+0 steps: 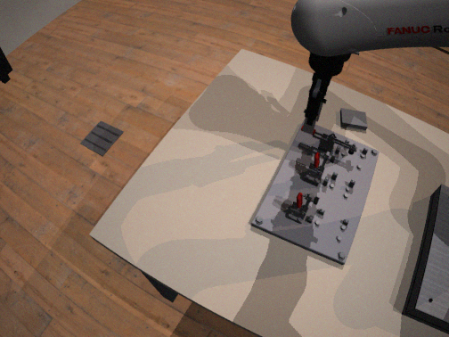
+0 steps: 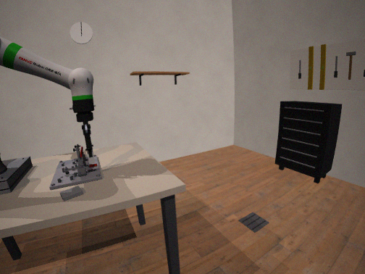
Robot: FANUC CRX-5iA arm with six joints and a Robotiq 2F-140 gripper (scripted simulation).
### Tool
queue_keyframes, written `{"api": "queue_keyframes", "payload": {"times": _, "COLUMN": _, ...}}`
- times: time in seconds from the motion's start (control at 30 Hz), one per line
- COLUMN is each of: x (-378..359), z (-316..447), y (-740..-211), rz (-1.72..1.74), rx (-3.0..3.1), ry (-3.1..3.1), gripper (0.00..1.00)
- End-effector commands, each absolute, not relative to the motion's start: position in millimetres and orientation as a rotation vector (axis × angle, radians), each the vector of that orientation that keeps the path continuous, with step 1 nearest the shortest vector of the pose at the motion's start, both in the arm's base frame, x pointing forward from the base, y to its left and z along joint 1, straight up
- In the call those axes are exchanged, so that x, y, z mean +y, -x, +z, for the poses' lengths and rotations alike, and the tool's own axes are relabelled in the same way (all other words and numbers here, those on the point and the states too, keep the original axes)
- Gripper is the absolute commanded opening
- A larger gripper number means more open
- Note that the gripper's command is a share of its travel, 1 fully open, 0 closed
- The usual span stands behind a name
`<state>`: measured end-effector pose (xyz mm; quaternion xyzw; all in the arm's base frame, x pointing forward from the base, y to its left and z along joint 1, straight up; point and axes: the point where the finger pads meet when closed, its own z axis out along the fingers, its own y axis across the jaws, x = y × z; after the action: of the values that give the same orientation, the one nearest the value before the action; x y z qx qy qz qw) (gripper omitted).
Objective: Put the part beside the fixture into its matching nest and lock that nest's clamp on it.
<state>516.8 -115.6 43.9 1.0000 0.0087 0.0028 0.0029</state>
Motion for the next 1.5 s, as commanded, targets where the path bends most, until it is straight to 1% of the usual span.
{"api": "queue_keyframes", "payload": {"times": 0.0, "x": -115.7, "z": 44.1, "y": -516.9, "rz": 0.009, "rx": 0.027, "ry": -3.136, "gripper": 0.28}}
{"api": "queue_keyframes", "payload": {"times": 0.47, "x": -115.7, "z": 42.8, "y": -517.0, "rz": 0.009, "rx": 0.027, "ry": -3.136, "gripper": 0.28}}
{"api": "queue_keyframes", "payload": {"times": 0.97, "x": -115.9, "z": 10.2, "y": -517.3, "rz": 0.009, "rx": 0.027, "ry": -3.136, "gripper": 0.28}}
{"api": "queue_keyframes", "payload": {"times": 1.47, "x": -115.9, "z": 7.8, "y": -517.4, "rz": 0.009, "rx": 0.027, "ry": -3.136, "gripper": 0.28}}
